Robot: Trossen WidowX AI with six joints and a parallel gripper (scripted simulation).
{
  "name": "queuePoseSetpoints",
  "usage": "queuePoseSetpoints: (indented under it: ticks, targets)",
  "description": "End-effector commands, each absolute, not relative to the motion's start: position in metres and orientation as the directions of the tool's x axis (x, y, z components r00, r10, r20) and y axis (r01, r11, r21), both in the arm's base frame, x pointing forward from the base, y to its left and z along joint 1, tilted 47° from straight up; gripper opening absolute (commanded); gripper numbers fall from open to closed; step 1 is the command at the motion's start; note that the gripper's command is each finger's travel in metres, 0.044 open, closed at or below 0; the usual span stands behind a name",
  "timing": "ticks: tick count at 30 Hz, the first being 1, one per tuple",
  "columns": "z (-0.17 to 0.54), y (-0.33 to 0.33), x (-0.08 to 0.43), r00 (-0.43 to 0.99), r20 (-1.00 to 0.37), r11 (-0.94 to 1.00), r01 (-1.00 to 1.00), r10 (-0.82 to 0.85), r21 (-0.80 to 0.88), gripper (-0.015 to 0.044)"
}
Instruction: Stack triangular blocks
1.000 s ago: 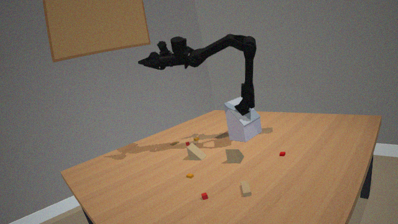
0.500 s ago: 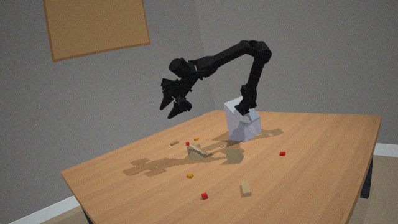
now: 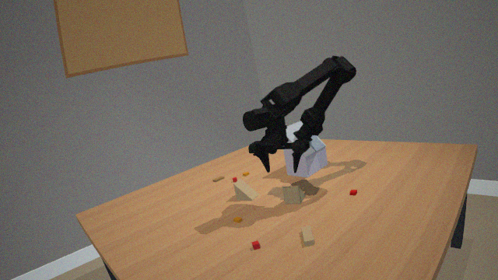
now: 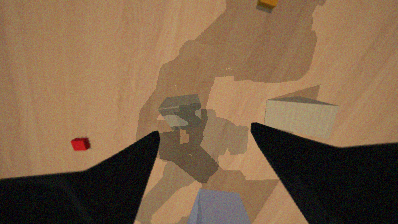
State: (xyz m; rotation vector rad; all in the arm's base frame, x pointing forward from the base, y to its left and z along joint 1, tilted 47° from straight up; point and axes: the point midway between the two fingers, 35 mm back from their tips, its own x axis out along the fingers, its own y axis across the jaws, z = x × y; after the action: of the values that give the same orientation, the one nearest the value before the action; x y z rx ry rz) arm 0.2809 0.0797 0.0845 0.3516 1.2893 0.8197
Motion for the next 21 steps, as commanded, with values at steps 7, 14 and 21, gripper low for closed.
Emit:
queuePoseSetpoints:
  ticks: [7, 14, 21]
  targets:
    - [0.086, 0.092, 0.271, 0.013, -0.69, 0.646, -0.365, 0.723, 0.67, 0.044]
    - [0.078, 0.1, 0.272, 0.013, -0.693, 0.648, -0.365, 0.721, 0.668, 0.044]
    - [0.071, 0.109, 0.273, 0.013, -0.694, 0.65, -0.366, 0.719, 0.666, 0.044]
